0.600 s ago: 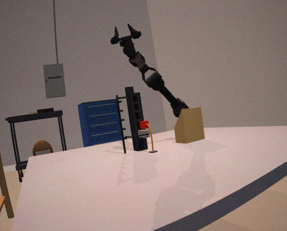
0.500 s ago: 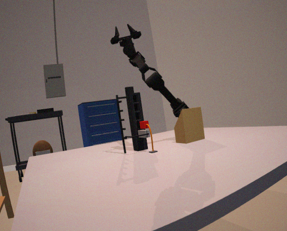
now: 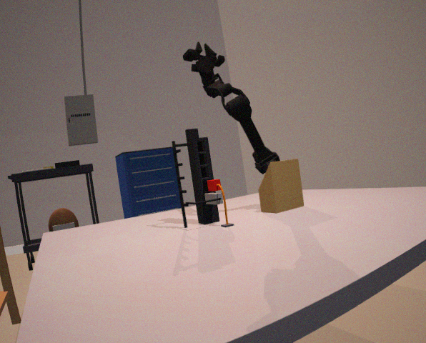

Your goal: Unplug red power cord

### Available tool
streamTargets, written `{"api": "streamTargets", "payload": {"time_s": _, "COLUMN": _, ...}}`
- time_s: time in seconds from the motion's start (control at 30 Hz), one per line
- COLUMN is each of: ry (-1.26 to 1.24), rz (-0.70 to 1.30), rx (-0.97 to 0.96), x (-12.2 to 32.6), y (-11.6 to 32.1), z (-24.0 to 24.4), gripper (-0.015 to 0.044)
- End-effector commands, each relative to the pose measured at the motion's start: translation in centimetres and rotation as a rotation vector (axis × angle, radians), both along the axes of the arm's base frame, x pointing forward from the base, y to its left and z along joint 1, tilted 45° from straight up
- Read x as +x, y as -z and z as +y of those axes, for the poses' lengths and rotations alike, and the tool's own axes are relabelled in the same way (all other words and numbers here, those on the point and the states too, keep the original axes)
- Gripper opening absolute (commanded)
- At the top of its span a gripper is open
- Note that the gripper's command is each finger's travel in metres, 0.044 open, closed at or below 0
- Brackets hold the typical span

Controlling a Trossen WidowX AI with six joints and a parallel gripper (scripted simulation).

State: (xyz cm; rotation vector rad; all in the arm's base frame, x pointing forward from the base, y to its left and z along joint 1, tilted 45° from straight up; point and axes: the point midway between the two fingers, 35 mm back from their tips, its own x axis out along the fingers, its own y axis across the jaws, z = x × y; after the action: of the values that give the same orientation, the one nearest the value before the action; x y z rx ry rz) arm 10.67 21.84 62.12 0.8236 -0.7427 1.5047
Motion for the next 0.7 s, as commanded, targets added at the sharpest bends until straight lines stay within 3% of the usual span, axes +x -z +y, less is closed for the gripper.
{"api": "streamTargets", "payload": {"time_s": 0.0, "ry": -0.17, "rz": -0.037, "rx": 0.083, "x": -4.7, "y": -1.7, "z": -2.4, "gripper": 0.016}}
{"api": "streamTargets", "payload": {"time_s": 0.37, "ry": -0.621, "rz": -0.113, "rx": 0.296, "x": -13.7, "y": -4.4, "z": -11.6, "gripper": 0.016}}
{"api": "streamTargets", "payload": {"time_s": 0.67, "ry": -0.969, "rz": -0.164, "rx": 0.469, "x": -16.6, "y": -4.9, "z": -21.0, "gripper": 0.016}}
